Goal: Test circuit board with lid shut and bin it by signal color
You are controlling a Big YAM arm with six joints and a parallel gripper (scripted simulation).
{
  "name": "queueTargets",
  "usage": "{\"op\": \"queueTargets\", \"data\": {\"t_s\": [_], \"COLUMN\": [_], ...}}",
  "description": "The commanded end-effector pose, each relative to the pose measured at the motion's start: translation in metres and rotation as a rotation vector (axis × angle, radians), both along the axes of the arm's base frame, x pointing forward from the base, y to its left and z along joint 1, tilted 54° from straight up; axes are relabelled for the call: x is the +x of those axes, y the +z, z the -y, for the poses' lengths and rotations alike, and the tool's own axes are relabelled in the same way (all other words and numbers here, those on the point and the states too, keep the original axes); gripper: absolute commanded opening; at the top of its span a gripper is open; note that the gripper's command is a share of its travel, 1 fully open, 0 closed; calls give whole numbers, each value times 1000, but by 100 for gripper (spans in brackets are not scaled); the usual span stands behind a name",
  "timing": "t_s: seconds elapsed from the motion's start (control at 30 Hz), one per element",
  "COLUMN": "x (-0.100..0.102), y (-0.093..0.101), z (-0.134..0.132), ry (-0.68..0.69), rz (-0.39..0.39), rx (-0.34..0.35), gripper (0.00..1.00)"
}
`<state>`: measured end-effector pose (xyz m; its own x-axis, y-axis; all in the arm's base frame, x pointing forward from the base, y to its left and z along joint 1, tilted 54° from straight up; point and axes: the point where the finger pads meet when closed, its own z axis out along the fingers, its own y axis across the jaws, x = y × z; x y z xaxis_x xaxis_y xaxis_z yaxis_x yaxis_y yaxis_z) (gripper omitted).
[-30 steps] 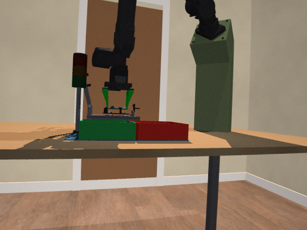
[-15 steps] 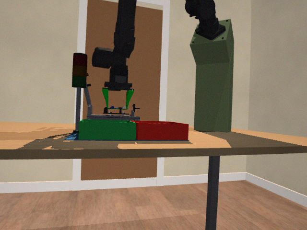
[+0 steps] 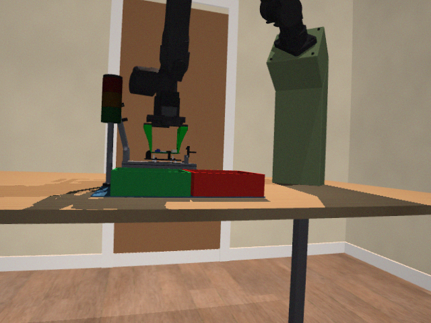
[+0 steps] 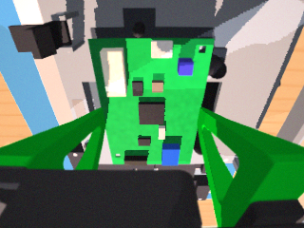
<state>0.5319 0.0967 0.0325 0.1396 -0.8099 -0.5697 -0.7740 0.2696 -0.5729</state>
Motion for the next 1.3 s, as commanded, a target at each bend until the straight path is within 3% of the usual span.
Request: {"op": "queueTargets", "data": {"t_s": [0.0, 1.27], "x": [2, 1], "y": [-1, -5], "z": [1, 1], "ry": [-7, -7], "rz": [3, -1], "rx": [7, 6], "gripper": [72, 72]}}
